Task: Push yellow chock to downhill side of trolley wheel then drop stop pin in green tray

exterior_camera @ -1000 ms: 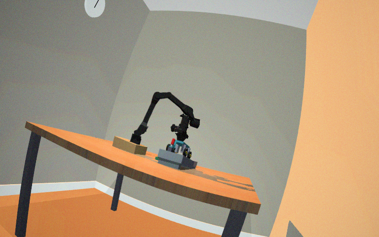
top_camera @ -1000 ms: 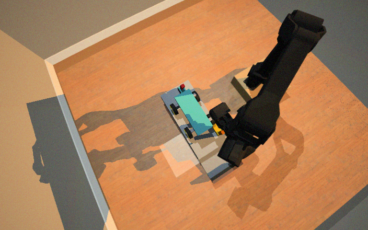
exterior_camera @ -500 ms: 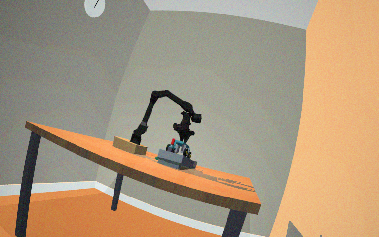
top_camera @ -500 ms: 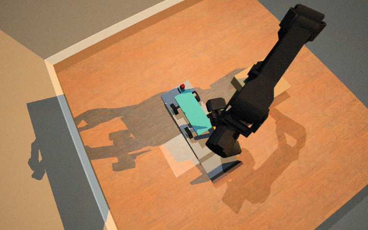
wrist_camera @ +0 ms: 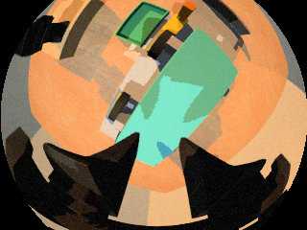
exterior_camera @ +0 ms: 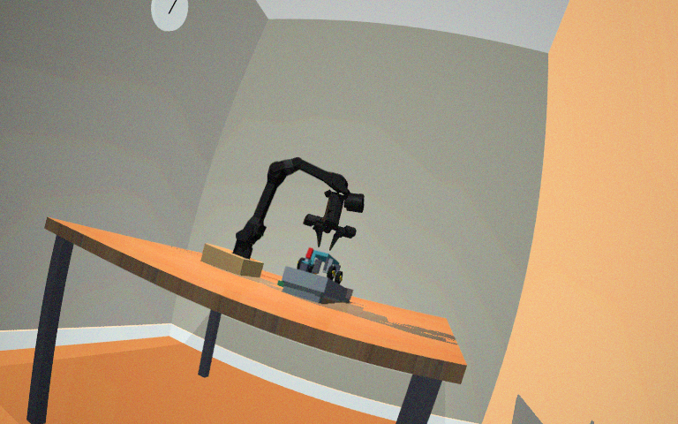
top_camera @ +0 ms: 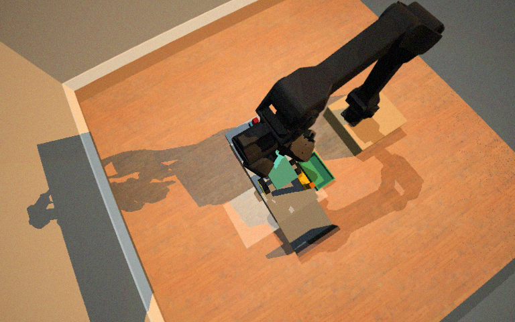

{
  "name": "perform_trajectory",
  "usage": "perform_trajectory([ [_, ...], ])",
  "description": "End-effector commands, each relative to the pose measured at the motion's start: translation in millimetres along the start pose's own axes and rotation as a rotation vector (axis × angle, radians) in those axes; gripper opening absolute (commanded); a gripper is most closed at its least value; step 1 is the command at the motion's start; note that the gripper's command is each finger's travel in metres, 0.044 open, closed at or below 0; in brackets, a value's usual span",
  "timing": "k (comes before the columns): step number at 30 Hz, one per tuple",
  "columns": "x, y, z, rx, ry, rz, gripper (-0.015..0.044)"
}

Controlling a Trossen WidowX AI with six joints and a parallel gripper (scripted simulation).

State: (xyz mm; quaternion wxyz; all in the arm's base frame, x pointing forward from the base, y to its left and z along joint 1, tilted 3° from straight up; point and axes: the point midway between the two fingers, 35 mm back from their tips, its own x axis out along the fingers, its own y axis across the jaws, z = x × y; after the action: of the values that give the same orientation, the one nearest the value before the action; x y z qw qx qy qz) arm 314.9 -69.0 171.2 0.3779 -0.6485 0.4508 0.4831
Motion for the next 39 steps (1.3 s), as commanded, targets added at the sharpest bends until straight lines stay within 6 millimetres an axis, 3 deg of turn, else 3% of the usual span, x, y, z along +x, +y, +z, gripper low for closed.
perform_trajectory([
  [1, 1.0, 16.9, -26.9, 0.180, 0.027, 0.043, 0.0190],
  [6, 1.7, 43.8, -61.0, 0.426, 0.064, 0.096, 0.0190],
  [8, 1.7, 47.8, -65.3, 0.459, 0.070, 0.103, 0.0190],
  [39, 35.1, 51.6, -66.7, 0.459, 0.070, 0.103, 0.0190],
])
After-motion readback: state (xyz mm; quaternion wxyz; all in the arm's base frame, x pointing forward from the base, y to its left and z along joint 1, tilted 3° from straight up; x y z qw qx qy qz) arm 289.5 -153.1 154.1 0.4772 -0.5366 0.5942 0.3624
